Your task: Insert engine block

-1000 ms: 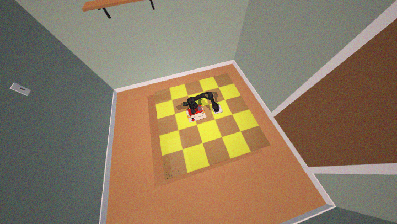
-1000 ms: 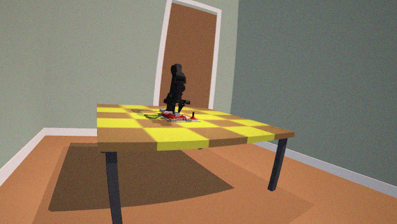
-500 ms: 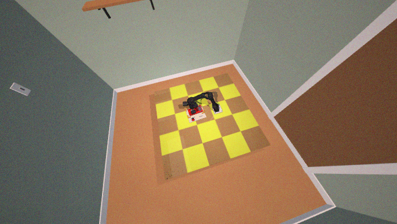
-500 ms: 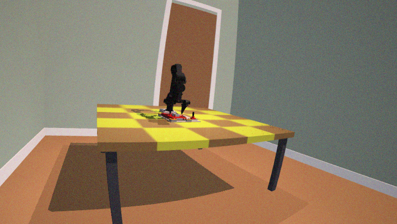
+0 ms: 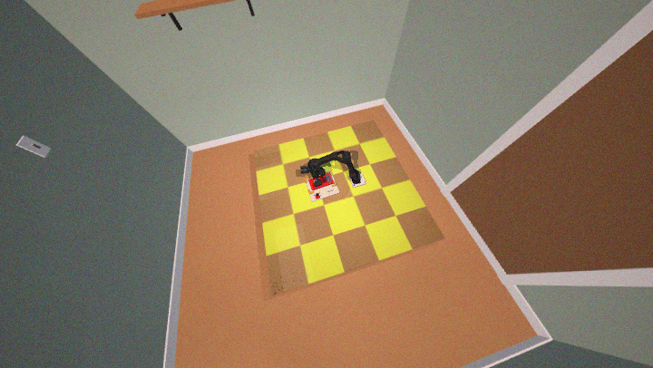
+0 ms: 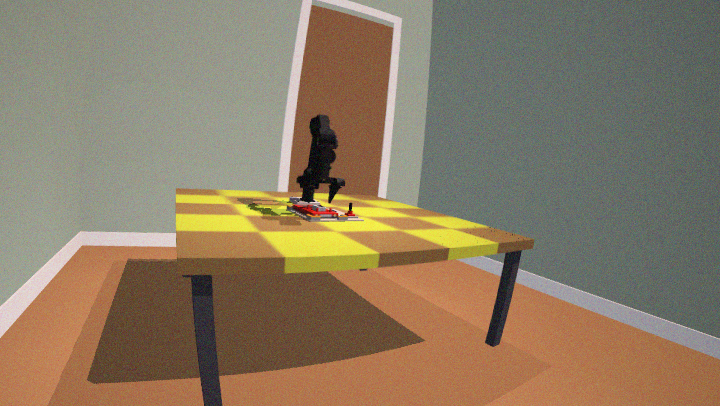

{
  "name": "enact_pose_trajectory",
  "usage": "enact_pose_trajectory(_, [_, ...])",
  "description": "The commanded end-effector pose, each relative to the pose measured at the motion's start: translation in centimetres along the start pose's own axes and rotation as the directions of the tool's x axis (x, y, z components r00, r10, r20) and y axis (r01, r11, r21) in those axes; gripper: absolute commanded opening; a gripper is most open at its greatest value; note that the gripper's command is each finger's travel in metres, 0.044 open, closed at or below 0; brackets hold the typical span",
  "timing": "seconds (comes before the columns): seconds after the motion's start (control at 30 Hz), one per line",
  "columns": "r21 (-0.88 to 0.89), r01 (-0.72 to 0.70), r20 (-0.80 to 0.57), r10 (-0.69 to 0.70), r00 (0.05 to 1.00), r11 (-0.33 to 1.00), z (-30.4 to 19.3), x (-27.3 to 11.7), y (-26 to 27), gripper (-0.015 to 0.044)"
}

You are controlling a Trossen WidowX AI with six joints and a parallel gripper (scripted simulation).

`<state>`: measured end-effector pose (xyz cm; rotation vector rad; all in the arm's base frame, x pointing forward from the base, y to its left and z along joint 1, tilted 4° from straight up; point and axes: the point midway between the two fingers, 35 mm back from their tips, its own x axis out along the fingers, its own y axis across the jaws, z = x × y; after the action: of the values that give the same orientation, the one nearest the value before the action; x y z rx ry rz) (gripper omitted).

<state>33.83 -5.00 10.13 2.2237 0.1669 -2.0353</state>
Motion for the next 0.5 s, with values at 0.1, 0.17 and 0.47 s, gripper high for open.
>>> enact_pose_trajectory(0.1, [0.001,0.003,-0.007,-0.003,1.0,1.0,-0.17,-0.21,-0.02,0.0282])
enact_pose_trajectory(0.17, [0.001,0.003,-0.007,-0.003,1.0,1.0,-0.17,-0.21,-0.02,0.023])
enact_pose_trajectory(0.47, [0.001,0.003,-0.007,-0.003,1.0,1.0,-0.17,-0.21,-0.02,0.0])
